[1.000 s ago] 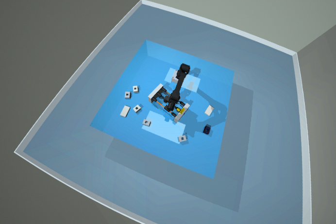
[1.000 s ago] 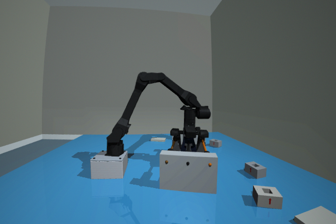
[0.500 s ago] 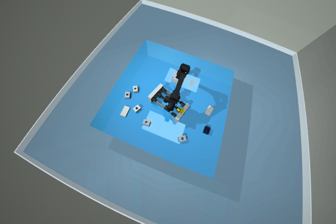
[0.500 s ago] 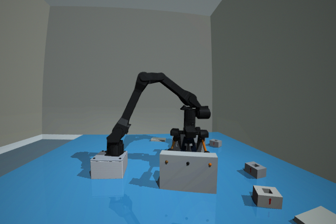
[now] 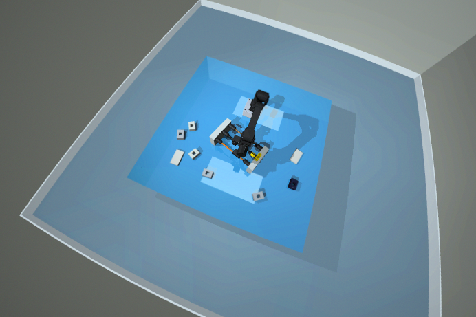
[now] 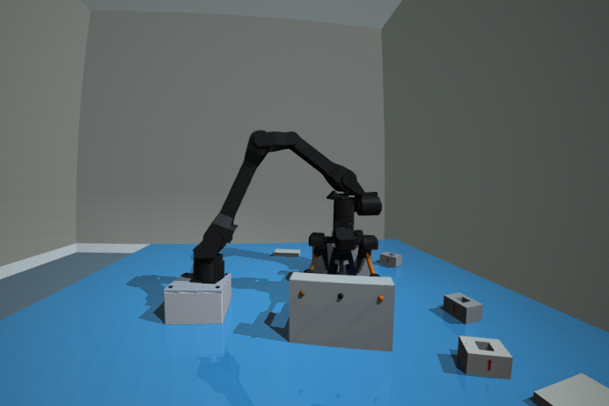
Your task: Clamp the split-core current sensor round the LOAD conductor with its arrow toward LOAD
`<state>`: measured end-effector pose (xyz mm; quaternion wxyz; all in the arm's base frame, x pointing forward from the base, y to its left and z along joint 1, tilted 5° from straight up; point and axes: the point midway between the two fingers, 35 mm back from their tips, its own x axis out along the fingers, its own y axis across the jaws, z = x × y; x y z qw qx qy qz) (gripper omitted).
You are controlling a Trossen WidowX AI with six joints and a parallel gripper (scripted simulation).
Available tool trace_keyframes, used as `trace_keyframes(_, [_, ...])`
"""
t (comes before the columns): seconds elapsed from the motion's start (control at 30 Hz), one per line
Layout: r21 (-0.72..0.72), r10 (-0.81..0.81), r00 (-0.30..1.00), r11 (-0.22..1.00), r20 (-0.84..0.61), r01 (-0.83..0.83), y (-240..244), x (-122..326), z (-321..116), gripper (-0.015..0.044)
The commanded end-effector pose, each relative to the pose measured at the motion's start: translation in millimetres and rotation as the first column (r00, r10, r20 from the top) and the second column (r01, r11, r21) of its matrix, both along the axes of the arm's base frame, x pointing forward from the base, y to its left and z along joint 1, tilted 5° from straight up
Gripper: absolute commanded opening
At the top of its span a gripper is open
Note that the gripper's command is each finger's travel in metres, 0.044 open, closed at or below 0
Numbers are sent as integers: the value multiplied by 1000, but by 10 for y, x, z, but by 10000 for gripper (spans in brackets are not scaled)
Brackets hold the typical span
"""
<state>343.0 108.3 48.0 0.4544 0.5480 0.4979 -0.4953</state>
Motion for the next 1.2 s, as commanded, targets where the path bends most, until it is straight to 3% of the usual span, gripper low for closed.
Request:
trace_keyframes(0.0, [0,0,1000,1000,1,0,0,1,1,0])
trace_keyframes(1.17, [0,-2,1000,1000,9,2,-13,-20,145,0])
